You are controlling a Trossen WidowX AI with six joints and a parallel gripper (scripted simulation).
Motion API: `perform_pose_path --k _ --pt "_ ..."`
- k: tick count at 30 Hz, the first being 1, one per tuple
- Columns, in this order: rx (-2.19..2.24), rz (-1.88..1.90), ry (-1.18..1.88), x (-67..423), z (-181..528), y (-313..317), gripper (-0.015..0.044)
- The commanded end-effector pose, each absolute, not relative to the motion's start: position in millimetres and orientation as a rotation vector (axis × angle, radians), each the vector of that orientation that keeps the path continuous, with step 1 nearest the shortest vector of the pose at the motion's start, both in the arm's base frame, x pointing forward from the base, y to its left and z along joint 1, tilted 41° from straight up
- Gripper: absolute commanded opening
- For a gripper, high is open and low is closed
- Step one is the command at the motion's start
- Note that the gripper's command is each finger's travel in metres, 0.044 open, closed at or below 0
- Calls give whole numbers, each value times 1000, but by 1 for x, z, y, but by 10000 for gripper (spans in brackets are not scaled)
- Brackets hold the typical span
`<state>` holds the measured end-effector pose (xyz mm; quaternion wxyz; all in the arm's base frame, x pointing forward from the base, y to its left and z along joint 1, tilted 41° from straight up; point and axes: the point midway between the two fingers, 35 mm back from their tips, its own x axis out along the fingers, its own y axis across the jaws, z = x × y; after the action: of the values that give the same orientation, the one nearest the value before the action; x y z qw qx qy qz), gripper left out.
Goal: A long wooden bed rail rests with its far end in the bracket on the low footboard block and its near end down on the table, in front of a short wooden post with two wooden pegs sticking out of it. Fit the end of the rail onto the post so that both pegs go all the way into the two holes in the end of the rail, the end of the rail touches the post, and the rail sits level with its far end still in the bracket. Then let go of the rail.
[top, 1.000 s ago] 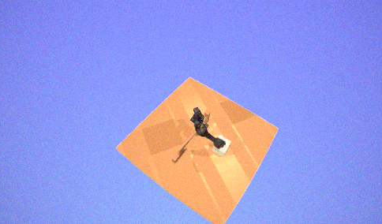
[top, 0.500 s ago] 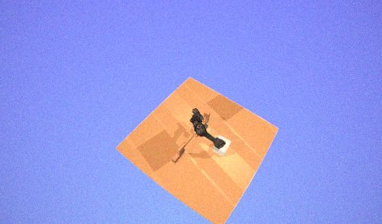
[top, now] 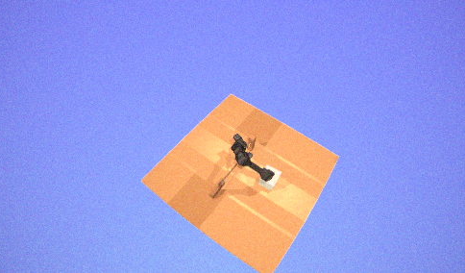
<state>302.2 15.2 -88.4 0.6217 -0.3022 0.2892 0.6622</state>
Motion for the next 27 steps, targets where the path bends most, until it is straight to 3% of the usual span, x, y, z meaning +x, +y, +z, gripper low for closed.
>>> perform_pose_path --k 1,17,27 --pt "-684 1522 667 300 -94 21 440" --pt "-682 1523 665 297 -111 36 440" --pt "-682 1523 665 297 -111 36 177"
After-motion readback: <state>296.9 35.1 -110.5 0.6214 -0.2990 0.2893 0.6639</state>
